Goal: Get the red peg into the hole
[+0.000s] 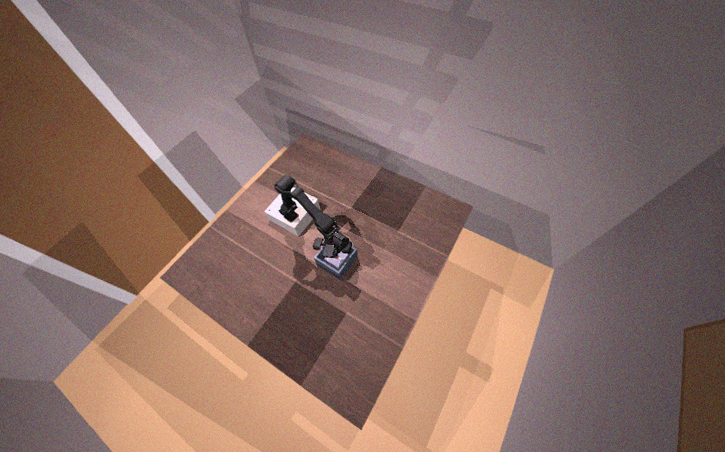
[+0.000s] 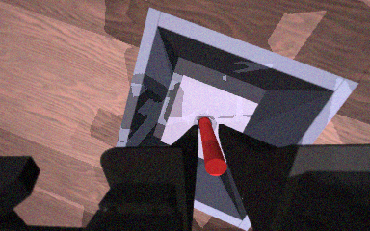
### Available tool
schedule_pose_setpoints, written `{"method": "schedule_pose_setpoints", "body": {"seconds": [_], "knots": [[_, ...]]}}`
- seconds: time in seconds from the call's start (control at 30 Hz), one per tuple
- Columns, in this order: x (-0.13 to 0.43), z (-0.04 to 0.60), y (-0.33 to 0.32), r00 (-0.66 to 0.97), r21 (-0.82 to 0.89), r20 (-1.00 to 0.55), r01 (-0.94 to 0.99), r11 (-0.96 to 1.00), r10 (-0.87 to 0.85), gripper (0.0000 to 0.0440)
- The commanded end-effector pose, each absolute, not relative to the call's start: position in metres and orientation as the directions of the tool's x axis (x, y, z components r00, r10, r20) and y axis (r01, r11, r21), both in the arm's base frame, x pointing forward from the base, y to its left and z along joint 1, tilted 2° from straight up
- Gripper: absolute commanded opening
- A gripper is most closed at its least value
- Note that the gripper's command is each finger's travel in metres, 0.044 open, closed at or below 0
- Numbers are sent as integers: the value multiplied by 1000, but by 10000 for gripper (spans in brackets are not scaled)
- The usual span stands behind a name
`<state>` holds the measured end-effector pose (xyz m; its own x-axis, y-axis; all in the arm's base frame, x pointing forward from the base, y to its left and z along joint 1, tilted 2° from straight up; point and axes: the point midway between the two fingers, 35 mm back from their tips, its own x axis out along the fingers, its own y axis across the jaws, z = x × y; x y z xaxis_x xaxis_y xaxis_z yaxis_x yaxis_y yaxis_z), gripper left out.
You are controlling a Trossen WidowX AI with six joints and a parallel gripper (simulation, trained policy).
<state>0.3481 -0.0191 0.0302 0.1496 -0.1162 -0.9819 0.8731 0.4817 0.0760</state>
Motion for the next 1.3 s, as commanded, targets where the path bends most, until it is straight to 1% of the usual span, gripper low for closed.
{"method": "schedule_pose_setpoints", "body": {"seconds": [0.0, 0.03, 0.13, 0.23, 0.53, 0.93, 1.27], "knots": [[348, 18, -22, 118, 47, -987, 864, 501, -112, 157], [350, 16, -23, 116, 45, -987, 865, 501, -112, 165], [359, 14, -27, 121, 50, -986, 864, 501, -111, 240], [367, 14, -31, 130, 55, -985, 862, 505, -115, 298], [392, 18, -48, 166, 71, -976, 853, 517, -138, 440], [420, 37, -84, 257, 130, -945, 864, 486, -203, 440], [422, 39, -87, 262, 134, -942, 865, 484, -208, 440]]}}
